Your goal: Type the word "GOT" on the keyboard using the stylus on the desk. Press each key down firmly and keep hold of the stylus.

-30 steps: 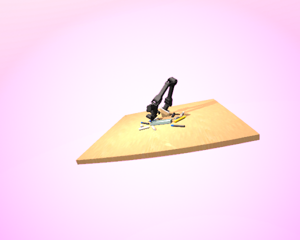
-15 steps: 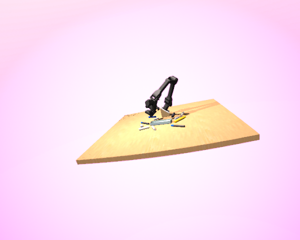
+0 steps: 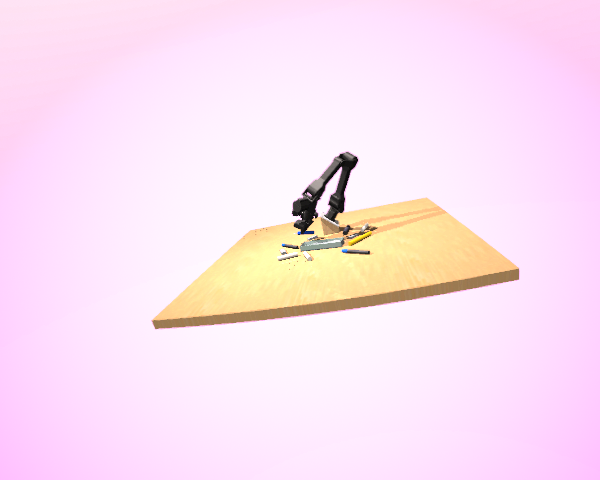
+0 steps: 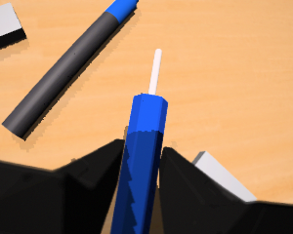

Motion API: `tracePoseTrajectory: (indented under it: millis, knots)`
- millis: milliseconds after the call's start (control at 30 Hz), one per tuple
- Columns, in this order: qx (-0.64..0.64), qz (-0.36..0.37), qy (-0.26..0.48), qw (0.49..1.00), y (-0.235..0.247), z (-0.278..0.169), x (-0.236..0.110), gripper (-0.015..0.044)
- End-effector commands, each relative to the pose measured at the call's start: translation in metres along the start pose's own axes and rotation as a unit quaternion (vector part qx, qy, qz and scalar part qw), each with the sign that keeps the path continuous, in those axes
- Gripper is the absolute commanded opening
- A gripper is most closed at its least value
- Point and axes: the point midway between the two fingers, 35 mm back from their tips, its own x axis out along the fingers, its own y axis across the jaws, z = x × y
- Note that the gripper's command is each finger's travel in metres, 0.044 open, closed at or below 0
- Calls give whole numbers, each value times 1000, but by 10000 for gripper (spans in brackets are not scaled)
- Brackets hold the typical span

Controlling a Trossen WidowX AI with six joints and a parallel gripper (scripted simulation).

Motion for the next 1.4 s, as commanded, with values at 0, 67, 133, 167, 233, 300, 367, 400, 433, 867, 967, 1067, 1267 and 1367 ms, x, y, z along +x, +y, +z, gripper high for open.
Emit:
tracePoseTrajectory:
  millis: [0, 67, 133, 167, 233, 300, 367, 400, 433, 867, 967, 1067, 1267, 1367]
  knots:
    - [-92, 5, -21, 996, 11, -4, -12, 0]
    - [-137, 5, -28, 990, 15, -7, -16, 0]
    - [-181, 4, -34, 983, 18, -11, -21, 0]
    - [-203, 3, -38, 979, 20, -12, -23, 0]
    - [-246, 1, -44, 968, 23, -16, -27, 0]
    - [-288, -2, -51, 956, 26, -19, -32, 0]
    - [-330, -6, -57, 942, 29, -22, -36, 0]
    - [-350, -8, -60, 935, 30, -24, -38, 0]
    - [-371, -10, -63, 927, 31, -25, -40, 0]
    - [-610, -51, -96, 785, 44, -45, -65, 0]
    - [-658, -62, -102, 743, 46, -50, -71, 0]
    - [-704, -74, -107, 698, 48, -55, -77, 0]
    - [-786, -98, -114, 600, 52, -67, -90, 0]
    - [-822, -111, -116, 547, 54, -72, -96, 0]
